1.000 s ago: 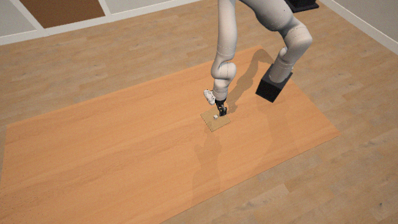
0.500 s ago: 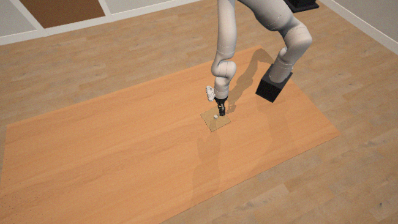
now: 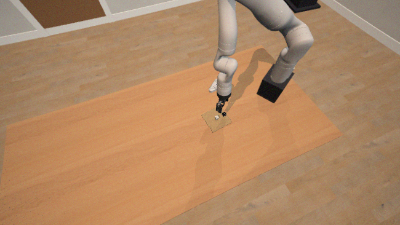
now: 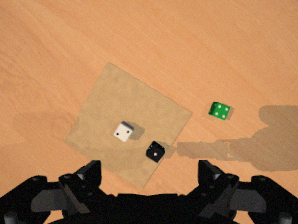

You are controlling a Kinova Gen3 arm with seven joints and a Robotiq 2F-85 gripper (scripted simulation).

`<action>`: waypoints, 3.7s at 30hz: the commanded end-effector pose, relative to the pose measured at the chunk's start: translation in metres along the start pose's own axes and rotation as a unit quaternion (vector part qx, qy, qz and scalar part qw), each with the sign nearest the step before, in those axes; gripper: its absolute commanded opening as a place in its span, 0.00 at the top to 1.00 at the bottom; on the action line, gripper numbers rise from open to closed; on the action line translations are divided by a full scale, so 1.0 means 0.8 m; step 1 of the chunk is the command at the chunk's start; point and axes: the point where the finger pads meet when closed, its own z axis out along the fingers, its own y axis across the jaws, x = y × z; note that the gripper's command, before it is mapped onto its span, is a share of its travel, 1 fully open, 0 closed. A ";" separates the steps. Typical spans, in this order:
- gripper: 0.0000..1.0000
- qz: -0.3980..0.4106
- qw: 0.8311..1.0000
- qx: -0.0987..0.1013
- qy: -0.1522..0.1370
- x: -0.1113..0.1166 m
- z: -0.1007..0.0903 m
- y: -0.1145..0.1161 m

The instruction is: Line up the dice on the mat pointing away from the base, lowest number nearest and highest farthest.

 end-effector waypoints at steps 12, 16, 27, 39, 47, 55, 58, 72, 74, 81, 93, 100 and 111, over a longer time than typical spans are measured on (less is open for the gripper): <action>0.00 0.303 0.953 0.008 -0.007 0.006 0.005 0.032; 0.00 0.401 0.916 0.011 -0.005 0.011 0.006 0.043; 0.00 0.583 0.813 0.018 0.004 0.025 0.007 0.066; 0.00 0.772 0.634 0.032 0.026 0.046 0.007 0.103; 0.00 0.816 0.576 0.038 0.033 0.053 0.006 0.116; 0.00 0.825 0.563 0.039 0.035 0.055 0.005 0.119; 0.65 0.825 0.563 0.039 0.035 0.055 0.005 0.119; 0.65 0.825 0.563 0.039 0.035 0.055 0.005 0.119; 0.65 0.825 0.563 0.039 0.035 0.055 0.005 0.119; 0.65 0.825 0.563 0.039 0.035 0.055 0.005 0.119; 0.65 0.825 0.563 0.039 0.035 0.055 0.005 0.119; 0.65 0.825 0.562 0.039 0.035 0.055 0.008 0.119; 0.65 0.825 0.562 0.041 0.035 0.059 0.017 0.117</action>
